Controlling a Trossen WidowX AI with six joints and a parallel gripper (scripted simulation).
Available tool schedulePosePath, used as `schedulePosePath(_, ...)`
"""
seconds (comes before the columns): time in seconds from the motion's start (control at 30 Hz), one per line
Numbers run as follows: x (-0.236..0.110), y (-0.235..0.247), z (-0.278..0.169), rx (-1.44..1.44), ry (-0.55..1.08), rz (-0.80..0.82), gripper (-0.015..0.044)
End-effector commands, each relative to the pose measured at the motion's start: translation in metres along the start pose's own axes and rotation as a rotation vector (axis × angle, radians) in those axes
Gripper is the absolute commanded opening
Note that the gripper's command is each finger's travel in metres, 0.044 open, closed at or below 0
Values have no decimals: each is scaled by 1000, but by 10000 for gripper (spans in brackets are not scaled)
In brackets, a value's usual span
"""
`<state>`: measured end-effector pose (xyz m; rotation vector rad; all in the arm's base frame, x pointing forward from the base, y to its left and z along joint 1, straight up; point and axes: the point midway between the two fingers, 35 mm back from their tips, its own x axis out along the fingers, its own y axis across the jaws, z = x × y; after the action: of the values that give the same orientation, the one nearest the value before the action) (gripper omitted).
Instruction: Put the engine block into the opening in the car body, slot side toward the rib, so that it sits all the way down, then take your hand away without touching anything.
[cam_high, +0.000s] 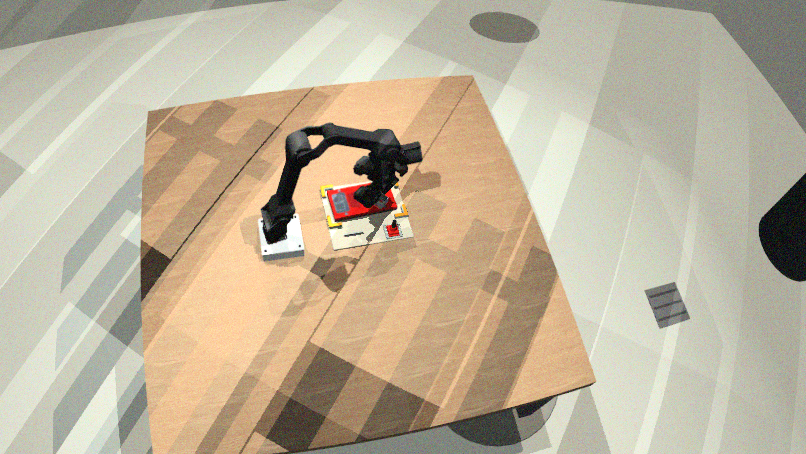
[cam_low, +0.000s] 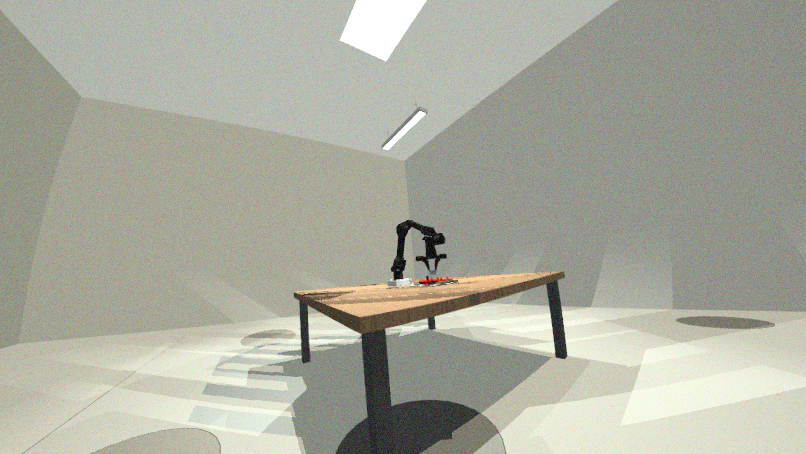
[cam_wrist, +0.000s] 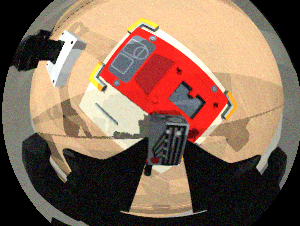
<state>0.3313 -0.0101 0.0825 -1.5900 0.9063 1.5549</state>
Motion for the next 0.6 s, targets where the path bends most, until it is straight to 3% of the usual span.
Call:
schedulePosePath(0.0, 3, -6, 5, -152, -2, 0, 0)
schedulePosePath(0.57, 13, -26, 27, -739, -1, -4, 0)
